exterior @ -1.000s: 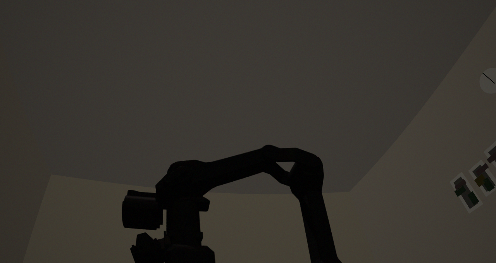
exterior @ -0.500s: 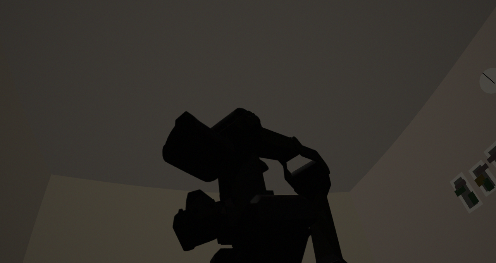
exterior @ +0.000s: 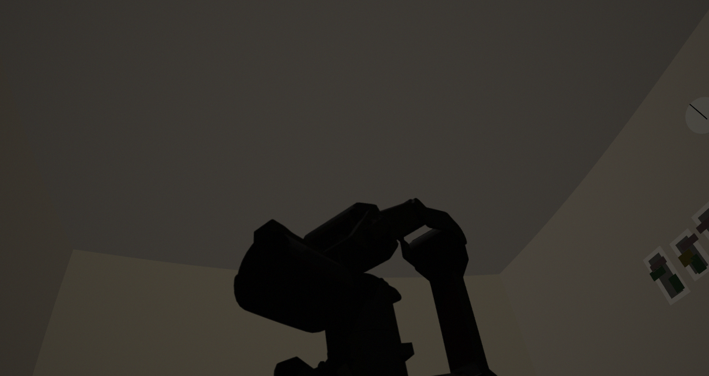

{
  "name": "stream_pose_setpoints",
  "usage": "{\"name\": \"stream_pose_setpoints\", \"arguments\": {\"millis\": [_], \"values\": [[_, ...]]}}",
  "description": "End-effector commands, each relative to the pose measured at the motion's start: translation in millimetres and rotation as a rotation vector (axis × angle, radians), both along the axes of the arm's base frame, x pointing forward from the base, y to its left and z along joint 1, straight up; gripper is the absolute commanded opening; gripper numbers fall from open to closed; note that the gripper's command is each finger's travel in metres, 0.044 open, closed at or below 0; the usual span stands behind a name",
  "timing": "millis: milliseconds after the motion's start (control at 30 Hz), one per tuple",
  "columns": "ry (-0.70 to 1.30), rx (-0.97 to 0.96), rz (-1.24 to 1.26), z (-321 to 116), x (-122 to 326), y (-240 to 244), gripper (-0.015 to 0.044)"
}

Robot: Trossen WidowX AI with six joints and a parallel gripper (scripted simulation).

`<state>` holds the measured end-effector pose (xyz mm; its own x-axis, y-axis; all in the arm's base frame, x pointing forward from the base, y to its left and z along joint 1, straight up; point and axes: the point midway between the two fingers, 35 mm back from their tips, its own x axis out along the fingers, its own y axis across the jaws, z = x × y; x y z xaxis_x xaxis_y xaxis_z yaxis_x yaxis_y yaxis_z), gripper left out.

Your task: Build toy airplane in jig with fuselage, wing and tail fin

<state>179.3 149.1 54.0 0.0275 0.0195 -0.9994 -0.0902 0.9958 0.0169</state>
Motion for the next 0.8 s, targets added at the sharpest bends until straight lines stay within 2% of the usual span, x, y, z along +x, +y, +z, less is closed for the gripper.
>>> {"name": "stream_pose_setpoints", "arguments": {"millis": [0, 767], "values": [[0.012, -0.005, -0.006, -8, -3, -1, 0.044], [0.012, -0.005, -0.006, -42, -1, 0, 0.044]]}}
